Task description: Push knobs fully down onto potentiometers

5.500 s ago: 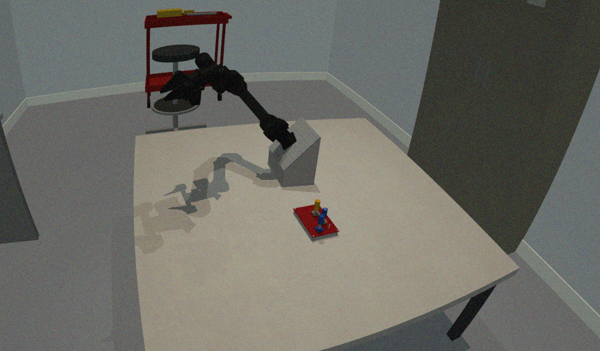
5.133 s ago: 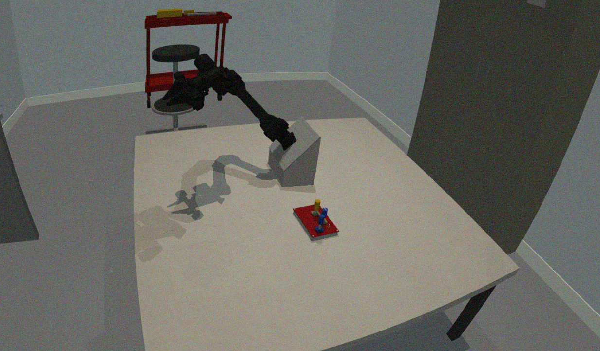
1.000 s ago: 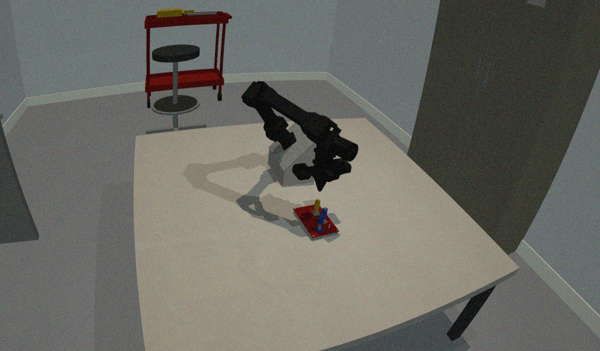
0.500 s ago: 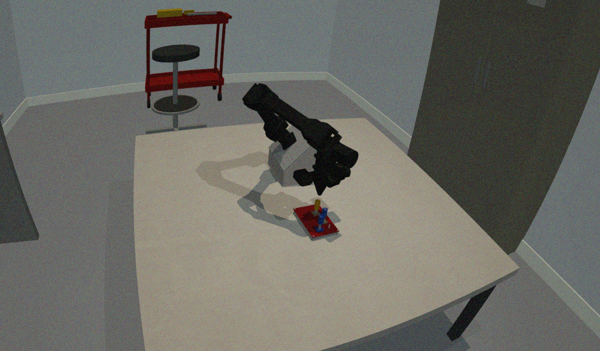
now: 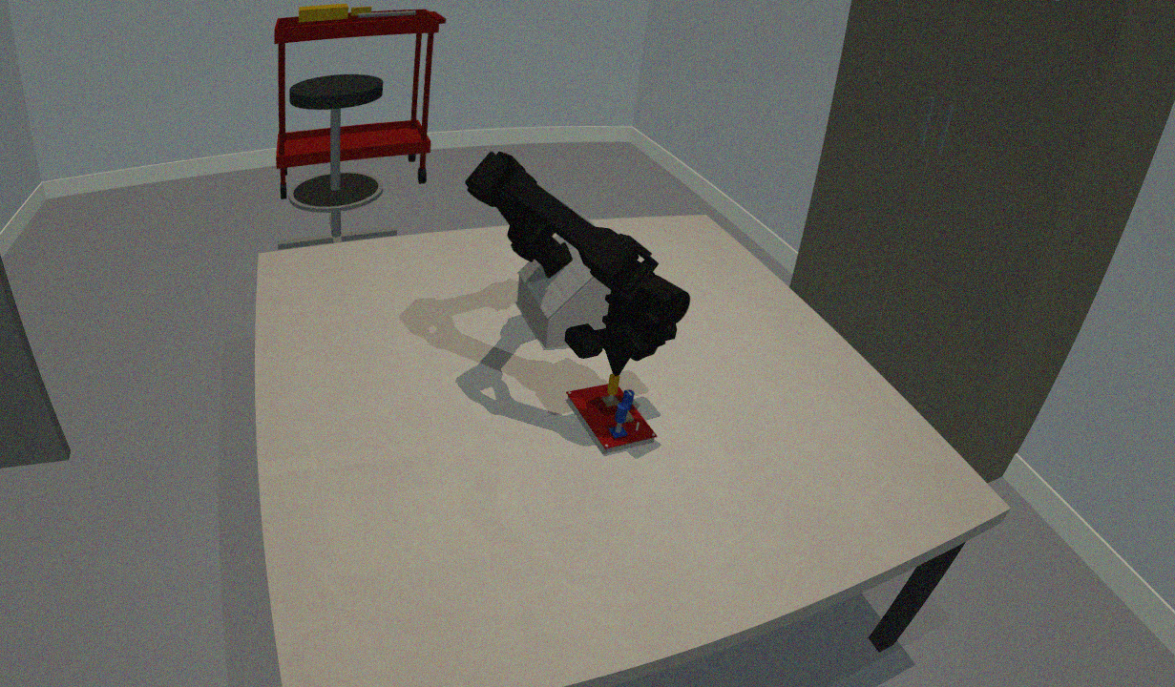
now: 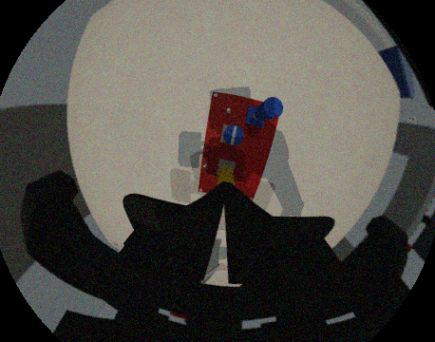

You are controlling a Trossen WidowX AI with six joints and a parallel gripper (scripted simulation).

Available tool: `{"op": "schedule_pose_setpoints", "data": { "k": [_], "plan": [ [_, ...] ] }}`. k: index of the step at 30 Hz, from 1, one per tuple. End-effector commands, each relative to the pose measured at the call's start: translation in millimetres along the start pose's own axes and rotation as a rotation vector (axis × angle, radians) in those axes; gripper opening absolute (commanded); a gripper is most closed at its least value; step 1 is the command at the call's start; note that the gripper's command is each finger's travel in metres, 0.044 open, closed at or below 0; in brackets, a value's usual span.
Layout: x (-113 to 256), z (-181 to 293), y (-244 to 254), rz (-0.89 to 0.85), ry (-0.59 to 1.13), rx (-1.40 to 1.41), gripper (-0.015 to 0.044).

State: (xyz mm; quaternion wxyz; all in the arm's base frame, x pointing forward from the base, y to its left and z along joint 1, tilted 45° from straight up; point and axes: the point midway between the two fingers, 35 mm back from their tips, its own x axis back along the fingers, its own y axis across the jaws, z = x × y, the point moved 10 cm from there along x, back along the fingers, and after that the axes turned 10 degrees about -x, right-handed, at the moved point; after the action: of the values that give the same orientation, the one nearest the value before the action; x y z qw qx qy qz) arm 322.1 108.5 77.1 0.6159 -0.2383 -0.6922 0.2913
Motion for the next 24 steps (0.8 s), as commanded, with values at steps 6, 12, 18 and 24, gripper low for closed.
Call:
{"op": "schedule_pose_setpoints", "data": {
  "k": [6, 12, 18, 24],
  "plan": [
    [-1.5, 1.6, 0.5, 0.007, 0.0, 0.008, 0.0],
    [-3.1, 1.6, 0.5, 0.007, 0.0, 0.008, 0.0],
    [-4.7, 1.6, 0.5, 0.007, 0.0, 0.008, 0.0],
    [-6.3, 1.6, 0.5, 0.007, 0.0, 0.008, 0.0]
  ]
}}
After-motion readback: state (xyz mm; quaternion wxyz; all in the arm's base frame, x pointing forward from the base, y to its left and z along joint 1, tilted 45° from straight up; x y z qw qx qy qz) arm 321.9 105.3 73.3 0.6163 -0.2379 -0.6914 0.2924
